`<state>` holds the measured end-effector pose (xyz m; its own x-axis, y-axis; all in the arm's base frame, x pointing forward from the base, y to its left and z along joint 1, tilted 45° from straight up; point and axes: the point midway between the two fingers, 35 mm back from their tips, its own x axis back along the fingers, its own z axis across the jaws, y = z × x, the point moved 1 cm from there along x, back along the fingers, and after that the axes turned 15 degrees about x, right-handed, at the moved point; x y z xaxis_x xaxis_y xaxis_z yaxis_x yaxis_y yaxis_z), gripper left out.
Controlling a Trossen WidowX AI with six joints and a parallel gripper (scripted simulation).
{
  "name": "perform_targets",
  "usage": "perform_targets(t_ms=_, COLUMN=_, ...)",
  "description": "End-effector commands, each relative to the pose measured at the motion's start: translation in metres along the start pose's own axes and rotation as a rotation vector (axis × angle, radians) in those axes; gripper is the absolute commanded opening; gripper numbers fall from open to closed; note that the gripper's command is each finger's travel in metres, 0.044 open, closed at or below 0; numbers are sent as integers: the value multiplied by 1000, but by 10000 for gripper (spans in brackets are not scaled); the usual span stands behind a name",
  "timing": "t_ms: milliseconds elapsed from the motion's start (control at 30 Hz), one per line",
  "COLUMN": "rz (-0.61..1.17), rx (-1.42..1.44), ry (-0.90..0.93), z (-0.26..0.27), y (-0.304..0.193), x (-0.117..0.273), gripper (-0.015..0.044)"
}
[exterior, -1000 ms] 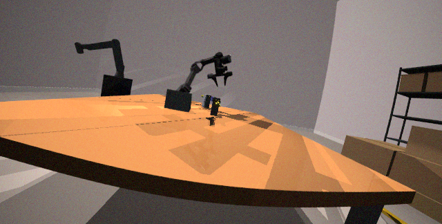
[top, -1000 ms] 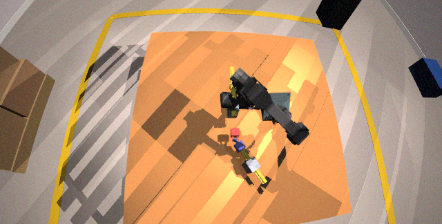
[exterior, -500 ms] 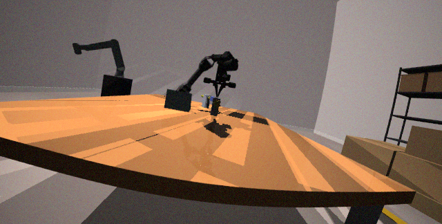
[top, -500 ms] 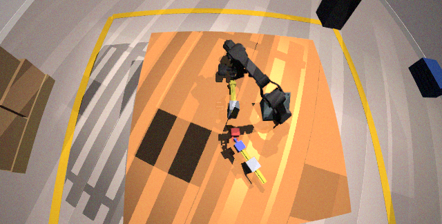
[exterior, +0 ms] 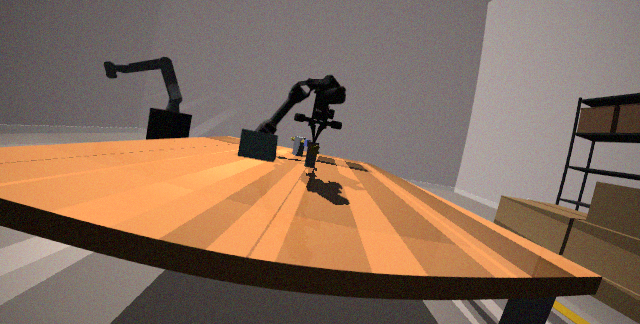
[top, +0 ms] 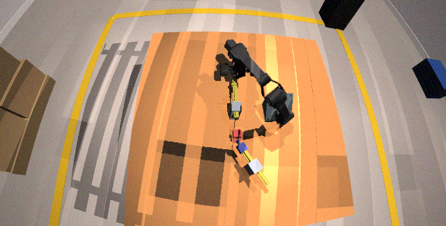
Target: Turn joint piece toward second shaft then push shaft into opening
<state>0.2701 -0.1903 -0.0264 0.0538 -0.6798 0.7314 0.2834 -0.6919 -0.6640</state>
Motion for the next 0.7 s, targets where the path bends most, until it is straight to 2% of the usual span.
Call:
perform_targets(t_ms=0, rz=4, rx=0, ry=-3, z=-1, y=0, x=-7, gripper=0)
perform_targets(t_ms=667, rz=-14, rx=11, ry=0, z=-1, y=-1, x=-27, gripper=0)
